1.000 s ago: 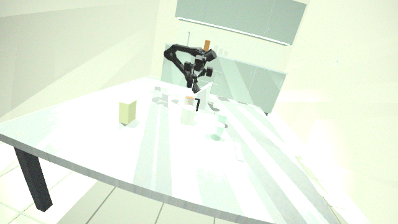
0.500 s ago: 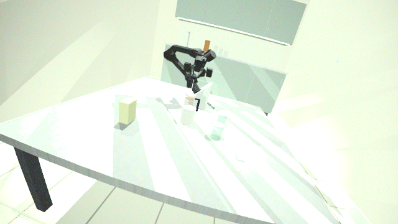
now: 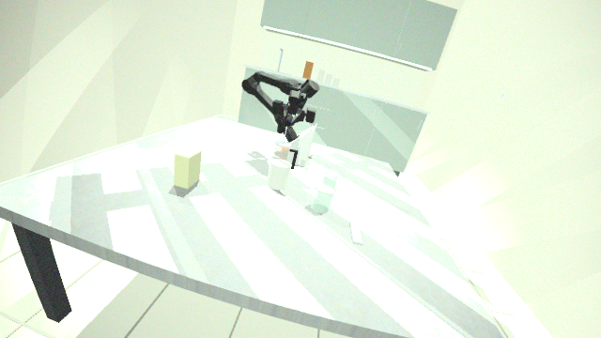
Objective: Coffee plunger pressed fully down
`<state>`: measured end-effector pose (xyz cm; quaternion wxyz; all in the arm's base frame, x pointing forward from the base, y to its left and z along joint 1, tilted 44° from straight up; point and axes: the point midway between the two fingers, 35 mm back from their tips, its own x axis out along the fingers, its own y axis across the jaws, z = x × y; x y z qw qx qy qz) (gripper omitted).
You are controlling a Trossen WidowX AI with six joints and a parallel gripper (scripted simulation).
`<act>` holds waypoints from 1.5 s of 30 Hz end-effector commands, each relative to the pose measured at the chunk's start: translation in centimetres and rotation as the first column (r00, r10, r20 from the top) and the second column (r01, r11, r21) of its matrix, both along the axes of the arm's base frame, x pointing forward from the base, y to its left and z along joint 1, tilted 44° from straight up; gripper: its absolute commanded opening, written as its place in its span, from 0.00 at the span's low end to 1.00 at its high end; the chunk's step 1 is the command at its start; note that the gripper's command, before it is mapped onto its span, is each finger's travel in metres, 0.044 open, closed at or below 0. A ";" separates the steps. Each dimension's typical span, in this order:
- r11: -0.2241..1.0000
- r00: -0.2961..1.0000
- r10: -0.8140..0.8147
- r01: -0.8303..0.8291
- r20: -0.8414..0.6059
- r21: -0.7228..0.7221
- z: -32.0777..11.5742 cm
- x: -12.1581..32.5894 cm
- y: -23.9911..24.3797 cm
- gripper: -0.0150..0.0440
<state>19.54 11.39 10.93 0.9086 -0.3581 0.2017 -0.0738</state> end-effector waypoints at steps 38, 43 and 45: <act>1.000 1.000 -0.004 0.004 -0.017 -0.009 -4.5 1.4 -4.2 0.45; 1.000 1.000 -0.004 0.004 -0.016 -0.008 -4.5 1.5 -4.2 0.45; 1.000 1.000 -0.004 0.004 -0.016 -0.008 -4.4 1.5 -4.1 0.45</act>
